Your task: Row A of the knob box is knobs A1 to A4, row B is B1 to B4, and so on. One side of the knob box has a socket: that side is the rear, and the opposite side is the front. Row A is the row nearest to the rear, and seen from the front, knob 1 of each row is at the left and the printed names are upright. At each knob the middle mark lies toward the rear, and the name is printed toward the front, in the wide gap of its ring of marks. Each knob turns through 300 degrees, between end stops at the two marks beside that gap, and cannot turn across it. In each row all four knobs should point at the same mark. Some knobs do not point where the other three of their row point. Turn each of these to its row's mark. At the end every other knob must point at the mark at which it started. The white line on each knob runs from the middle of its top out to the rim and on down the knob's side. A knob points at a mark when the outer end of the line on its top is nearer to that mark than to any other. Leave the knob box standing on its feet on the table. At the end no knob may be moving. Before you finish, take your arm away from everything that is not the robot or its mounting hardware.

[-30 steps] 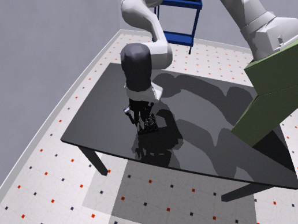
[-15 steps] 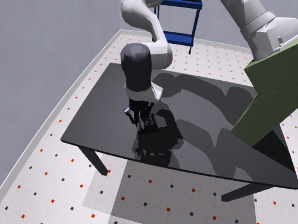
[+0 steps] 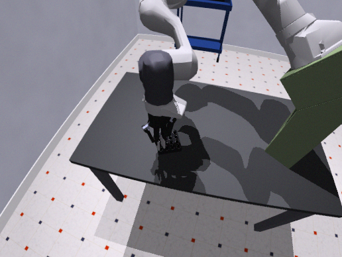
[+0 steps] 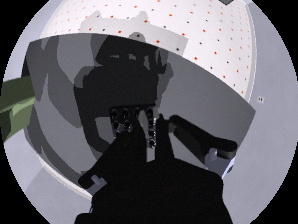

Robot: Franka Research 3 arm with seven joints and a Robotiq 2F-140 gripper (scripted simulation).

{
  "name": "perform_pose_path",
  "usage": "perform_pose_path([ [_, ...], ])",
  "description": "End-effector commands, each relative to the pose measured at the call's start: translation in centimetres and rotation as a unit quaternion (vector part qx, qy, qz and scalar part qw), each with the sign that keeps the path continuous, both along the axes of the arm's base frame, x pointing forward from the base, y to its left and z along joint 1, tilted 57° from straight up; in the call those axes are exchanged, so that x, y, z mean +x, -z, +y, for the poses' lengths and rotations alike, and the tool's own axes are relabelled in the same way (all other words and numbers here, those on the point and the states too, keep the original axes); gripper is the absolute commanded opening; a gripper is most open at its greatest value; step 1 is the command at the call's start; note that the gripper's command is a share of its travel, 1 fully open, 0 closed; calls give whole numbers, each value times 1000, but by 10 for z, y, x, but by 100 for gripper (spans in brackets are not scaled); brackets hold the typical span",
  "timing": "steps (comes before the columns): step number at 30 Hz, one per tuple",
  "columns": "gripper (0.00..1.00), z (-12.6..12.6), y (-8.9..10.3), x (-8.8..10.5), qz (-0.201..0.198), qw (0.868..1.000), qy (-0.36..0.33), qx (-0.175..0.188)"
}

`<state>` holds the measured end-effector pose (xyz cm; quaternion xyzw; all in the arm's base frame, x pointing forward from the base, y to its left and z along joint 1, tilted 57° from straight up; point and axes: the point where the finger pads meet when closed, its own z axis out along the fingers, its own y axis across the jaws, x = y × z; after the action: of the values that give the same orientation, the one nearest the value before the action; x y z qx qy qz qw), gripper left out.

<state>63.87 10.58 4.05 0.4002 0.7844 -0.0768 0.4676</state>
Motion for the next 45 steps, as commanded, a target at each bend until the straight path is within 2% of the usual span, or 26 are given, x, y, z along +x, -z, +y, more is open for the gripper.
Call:
perform_pose_path([
  [1,12,-3,2,3,1,1000,-1,-1],
  [45,12,-7,6,8,1,1000,-1,-1],
])
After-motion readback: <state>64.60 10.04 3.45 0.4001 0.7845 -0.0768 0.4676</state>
